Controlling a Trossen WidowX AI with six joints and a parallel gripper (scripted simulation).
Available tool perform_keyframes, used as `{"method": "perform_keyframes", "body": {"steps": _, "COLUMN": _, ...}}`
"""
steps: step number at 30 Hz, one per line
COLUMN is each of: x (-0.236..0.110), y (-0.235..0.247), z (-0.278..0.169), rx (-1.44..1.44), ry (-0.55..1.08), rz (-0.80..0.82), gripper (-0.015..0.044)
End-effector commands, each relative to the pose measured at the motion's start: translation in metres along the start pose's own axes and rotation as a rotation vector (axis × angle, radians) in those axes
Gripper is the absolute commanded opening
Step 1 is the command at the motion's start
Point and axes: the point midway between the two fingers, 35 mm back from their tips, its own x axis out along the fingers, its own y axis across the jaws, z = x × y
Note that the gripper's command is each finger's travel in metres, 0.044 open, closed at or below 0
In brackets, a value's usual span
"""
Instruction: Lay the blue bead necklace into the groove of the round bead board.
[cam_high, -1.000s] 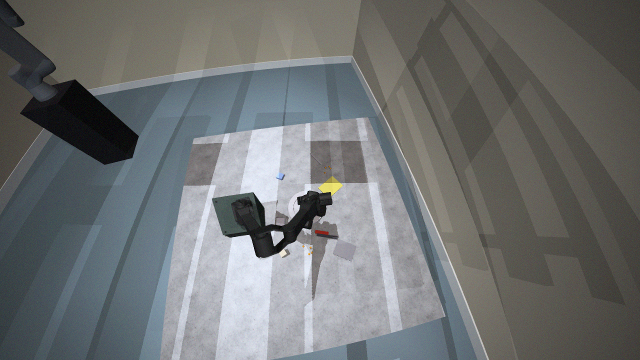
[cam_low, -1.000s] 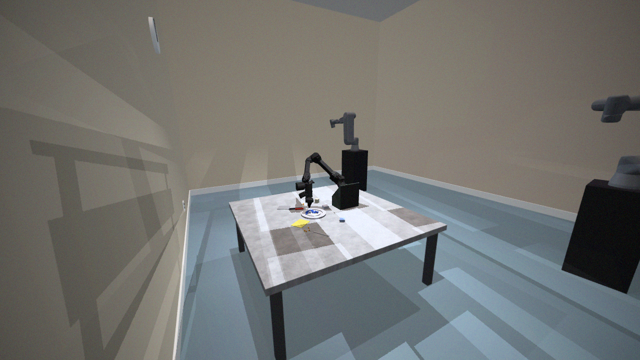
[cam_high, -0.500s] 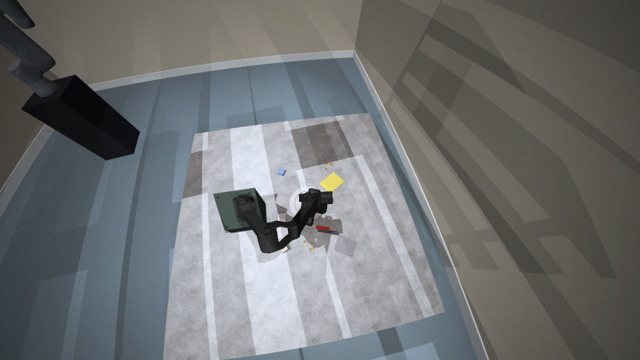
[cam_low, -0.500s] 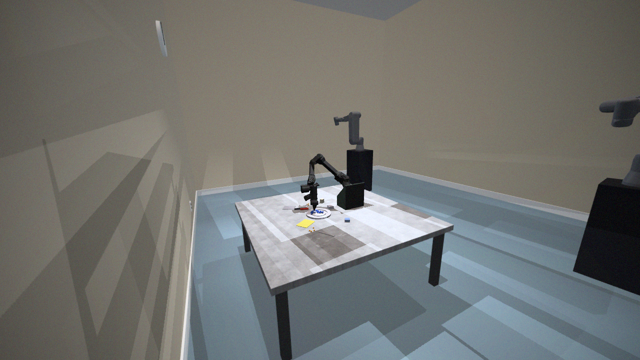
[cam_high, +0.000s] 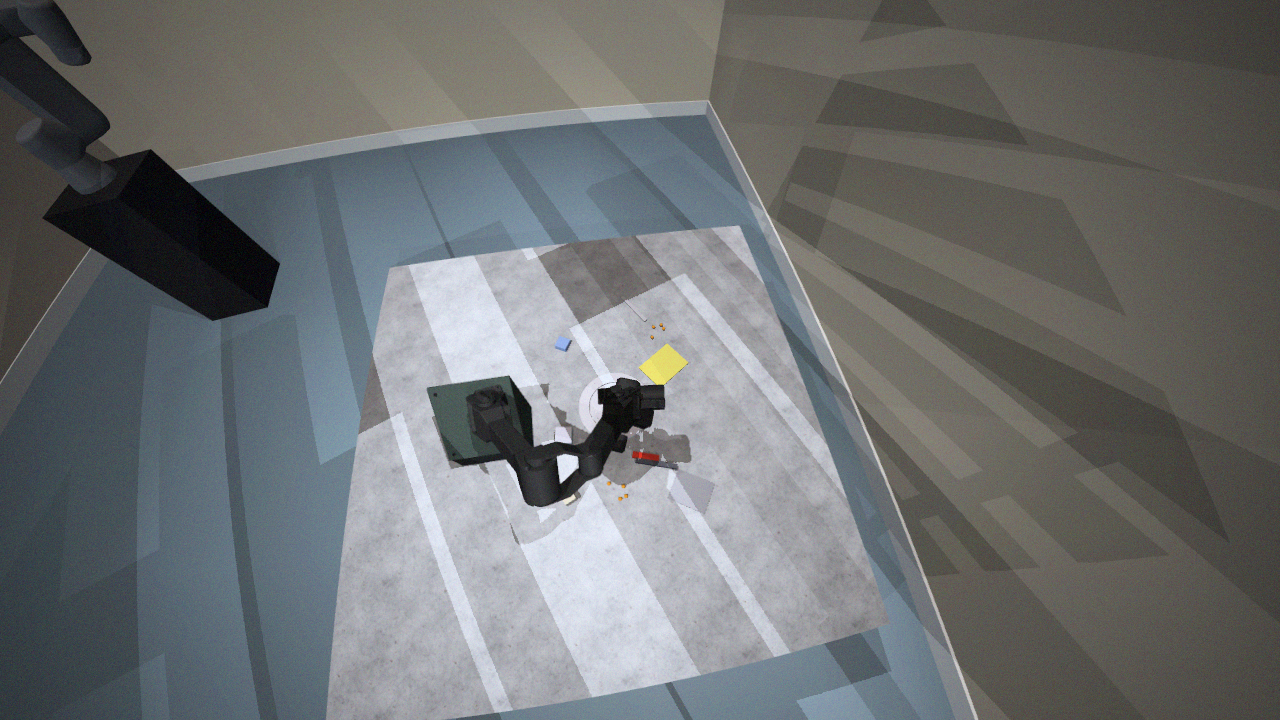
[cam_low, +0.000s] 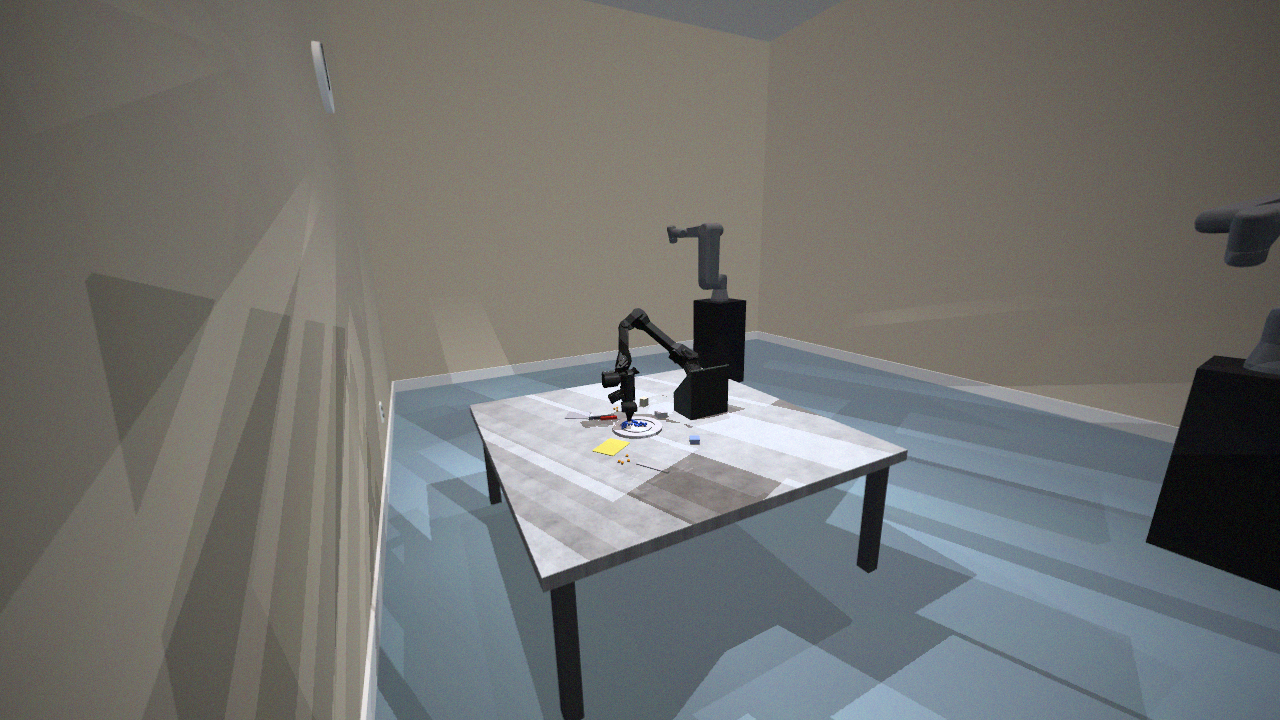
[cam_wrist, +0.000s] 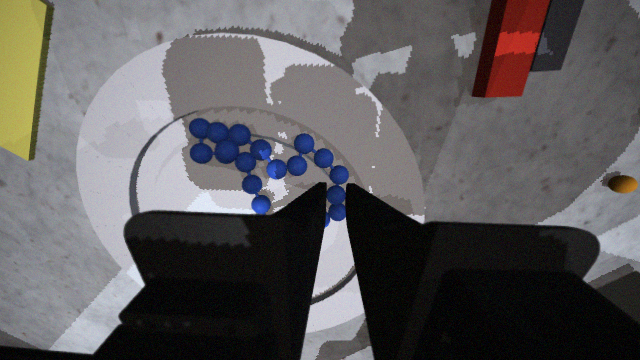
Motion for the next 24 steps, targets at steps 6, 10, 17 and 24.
{"method": "perform_keyframes", "body": {"steps": 6, "x": -0.0002, "y": -0.0001, "z": 0.0002, "rx": 0.001, "ry": 0.000, "rz": 0.000, "gripper": 0.0000}}
{"method": "perform_keyframes", "body": {"steps": 10, "x": -0.0002, "y": -0.0001, "z": 0.0002, "rx": 0.001, "ry": 0.000, "rz": 0.000, "gripper": 0.0000}}
{"method": "perform_keyframes", "body": {"steps": 17, "x": -0.0002, "y": -0.0001, "z": 0.0002, "rx": 0.001, "ry": 0.000, "rz": 0.000, "gripper": 0.0000}}
{"method": "perform_keyframes", "body": {"steps": 24, "x": -0.0060, "y": 0.0011, "z": -0.0013, "rx": -0.007, "ry": 0.004, "rz": 0.002, "gripper": 0.0000}}
